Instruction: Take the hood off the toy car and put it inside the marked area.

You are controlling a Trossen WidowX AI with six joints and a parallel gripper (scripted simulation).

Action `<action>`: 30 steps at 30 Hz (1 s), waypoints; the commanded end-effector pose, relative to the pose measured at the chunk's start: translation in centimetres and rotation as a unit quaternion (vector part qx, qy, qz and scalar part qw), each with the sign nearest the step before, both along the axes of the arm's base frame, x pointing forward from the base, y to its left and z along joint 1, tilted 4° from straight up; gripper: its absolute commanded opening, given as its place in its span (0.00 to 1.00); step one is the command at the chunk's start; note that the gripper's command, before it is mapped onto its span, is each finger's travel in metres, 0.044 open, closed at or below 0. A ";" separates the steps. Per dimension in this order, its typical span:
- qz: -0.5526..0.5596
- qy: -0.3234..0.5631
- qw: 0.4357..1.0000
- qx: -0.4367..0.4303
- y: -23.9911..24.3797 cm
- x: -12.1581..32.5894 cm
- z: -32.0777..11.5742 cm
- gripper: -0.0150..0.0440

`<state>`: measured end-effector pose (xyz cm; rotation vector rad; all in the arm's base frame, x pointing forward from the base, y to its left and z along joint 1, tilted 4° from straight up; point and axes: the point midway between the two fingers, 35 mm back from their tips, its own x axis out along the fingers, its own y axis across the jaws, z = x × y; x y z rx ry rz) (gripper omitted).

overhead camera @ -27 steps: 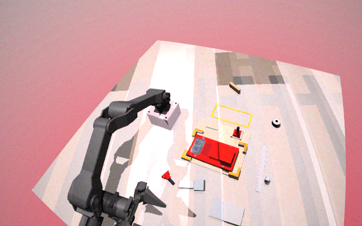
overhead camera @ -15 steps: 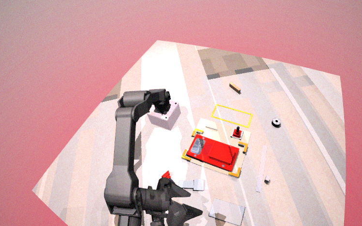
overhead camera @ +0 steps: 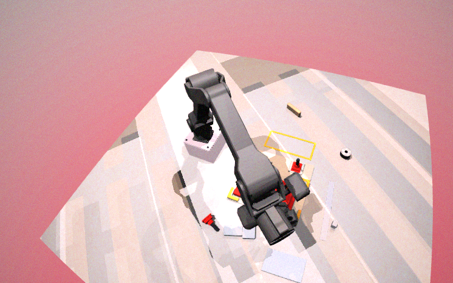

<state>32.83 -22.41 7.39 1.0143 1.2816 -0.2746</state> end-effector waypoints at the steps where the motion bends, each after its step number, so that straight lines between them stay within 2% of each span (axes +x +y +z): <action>1: 0.140 0.020 0.986 -0.087 3.8 0.0 -0.7 1.00; 8: 0.345 0.055 0.913 -0.212 8.7 -1.2 -1.3 1.00; 30: 0.350 0.056 0.910 -0.214 8.9 -1.2 -2.2 1.00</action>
